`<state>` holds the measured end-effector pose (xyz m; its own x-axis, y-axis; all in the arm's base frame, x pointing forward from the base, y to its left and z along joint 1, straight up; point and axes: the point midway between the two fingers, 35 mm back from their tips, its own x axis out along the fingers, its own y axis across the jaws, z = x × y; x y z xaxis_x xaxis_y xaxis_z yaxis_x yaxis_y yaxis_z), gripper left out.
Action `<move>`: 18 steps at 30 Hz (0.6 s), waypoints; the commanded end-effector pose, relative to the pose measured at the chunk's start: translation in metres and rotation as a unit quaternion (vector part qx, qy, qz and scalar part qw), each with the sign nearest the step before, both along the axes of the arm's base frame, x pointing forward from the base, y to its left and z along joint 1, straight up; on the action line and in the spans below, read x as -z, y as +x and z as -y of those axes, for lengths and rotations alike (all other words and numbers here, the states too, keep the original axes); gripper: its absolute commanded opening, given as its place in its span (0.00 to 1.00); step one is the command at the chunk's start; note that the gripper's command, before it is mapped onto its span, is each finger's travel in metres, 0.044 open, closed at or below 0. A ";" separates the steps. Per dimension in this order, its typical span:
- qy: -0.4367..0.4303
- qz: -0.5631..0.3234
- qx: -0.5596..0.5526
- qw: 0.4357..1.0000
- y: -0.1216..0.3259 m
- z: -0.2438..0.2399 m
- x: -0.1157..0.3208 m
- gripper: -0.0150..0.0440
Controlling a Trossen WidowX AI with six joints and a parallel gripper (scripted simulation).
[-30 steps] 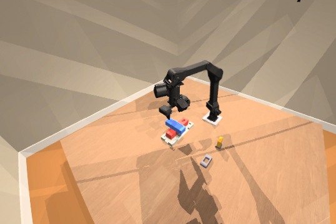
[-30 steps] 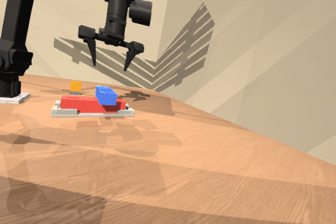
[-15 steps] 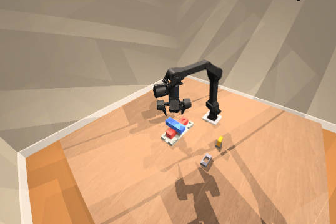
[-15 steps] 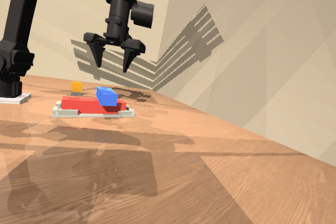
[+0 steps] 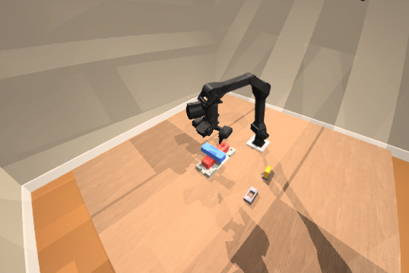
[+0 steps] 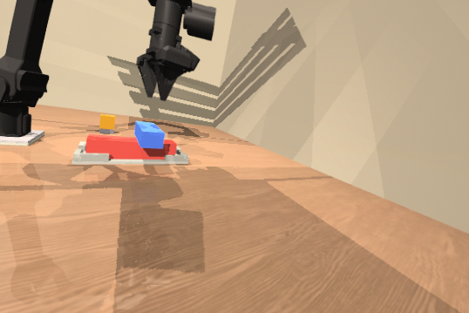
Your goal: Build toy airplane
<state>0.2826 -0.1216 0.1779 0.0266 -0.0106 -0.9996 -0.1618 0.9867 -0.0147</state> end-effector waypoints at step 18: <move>0.005 0.010 0.036 0.999 -0.013 -0.149 0.000 1.00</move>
